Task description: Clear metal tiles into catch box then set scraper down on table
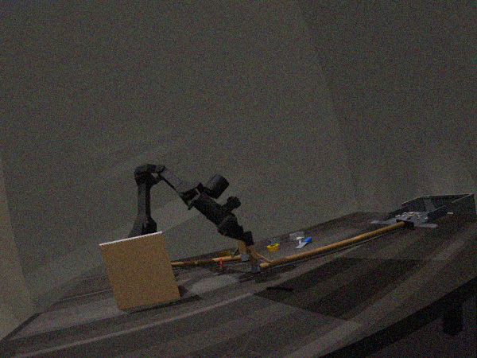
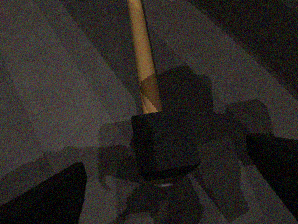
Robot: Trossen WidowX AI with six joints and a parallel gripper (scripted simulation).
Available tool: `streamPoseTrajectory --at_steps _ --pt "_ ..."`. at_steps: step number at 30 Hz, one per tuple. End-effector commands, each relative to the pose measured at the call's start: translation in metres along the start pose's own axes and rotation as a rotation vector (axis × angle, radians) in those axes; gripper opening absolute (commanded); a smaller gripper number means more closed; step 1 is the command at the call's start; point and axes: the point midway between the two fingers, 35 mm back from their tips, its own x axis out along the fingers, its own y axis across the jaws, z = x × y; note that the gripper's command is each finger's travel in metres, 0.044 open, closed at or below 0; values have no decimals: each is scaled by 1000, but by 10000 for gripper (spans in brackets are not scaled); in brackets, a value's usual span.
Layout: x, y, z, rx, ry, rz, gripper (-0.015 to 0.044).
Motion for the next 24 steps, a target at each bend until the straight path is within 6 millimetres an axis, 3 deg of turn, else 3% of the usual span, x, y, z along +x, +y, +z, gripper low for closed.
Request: streamPoseTrajectory --at_steps 1,24 --pt "5 -1 1 3 -3 -4 440" --pt "42 1 -2 5 -6 1 440"
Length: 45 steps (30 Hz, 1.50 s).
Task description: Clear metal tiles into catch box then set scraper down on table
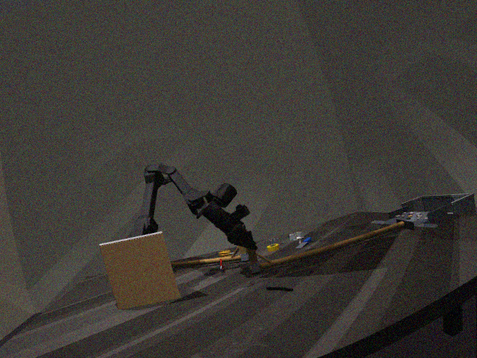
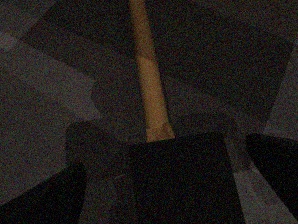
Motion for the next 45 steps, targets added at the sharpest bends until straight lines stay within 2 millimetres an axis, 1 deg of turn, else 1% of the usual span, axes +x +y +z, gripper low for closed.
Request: streamPoseTrajectory --at_steps 1,12,18,21,28,45 --pt "0 0 0 0 0 0 414" --pt "0 0 0 0 0 0 125" --pt "0 0 0 0 0 0 85" --pt "0 0 0 1 0 0 6" --pt "-1 2 1 -1 0 2 0" --pt "-1 22 2 -30 0 21 0"
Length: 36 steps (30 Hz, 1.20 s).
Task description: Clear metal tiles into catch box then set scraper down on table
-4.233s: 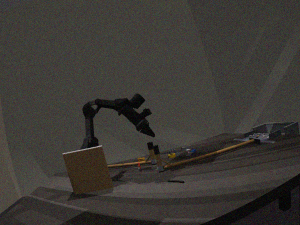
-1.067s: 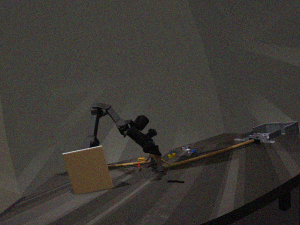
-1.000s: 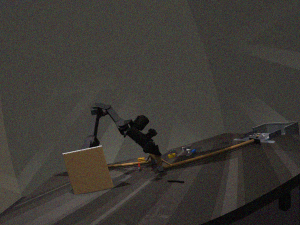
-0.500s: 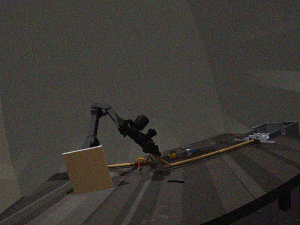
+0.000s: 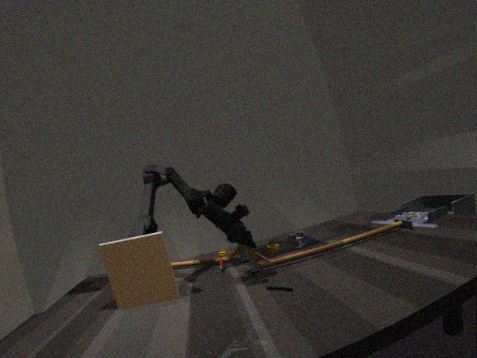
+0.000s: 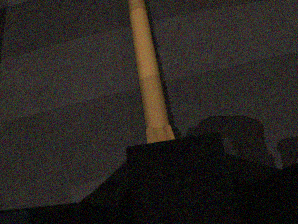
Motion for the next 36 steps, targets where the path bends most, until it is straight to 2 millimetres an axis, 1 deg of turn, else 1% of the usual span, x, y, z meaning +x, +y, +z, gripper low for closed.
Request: streamPoseTrajectory --at_steps 1,24,27,36 --pt "-1 11 2 -22 -2 27 0" --pt "-3 39 0 -78 -2 73 0" --pt "-4 39 -1 -90 -1 84 0" --pt "-4 29 -1 -106 -1 96 0"
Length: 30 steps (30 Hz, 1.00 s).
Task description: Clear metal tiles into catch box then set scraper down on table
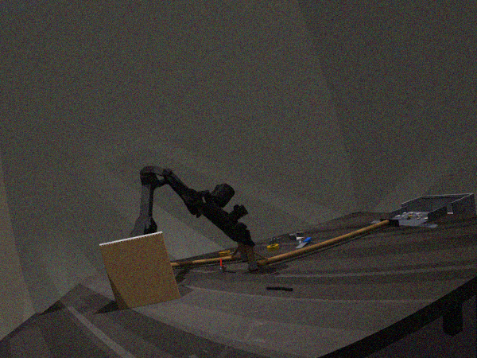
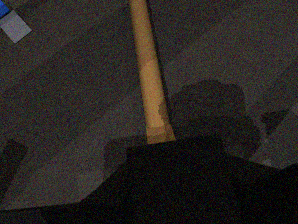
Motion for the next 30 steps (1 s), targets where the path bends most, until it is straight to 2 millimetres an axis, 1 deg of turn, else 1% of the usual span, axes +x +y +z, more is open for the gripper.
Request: streamPoseTrajectory --at_steps 1,30 --pt "-2 -3 1 -5 -8 1 0" --pt "-35 -2 -42 -12 -6 8 0"
